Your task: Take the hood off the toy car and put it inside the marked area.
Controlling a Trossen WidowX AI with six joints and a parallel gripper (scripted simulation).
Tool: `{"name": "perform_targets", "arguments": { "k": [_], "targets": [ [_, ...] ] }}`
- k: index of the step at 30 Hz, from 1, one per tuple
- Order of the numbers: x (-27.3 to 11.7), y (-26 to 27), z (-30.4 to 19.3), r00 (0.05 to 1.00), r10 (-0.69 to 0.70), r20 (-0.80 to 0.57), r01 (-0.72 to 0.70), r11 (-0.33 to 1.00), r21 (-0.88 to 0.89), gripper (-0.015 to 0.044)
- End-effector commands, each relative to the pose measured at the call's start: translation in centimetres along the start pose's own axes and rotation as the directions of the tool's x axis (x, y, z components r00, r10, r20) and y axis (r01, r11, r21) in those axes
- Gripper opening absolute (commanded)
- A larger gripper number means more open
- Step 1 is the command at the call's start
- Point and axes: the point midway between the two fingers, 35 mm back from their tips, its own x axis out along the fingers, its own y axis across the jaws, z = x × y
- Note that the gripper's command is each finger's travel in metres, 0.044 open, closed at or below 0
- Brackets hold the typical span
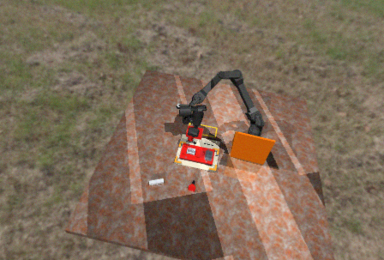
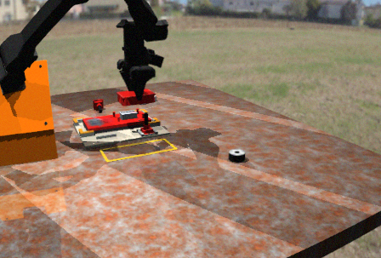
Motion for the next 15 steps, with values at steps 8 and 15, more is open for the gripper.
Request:
{"name": "perform_targets", "arguments": {
  "k": [8,15],
  "targets": [
    [-0.2,-4.9,-0.8,1.000,-0.003,0.000,0.003,1.000,-0.007,0.0000],
    [-0.2,-7.9,-1.7,1.000,-0.006,-0.001,0.006,1.000,-0.008,0.0000]
  ]
}}
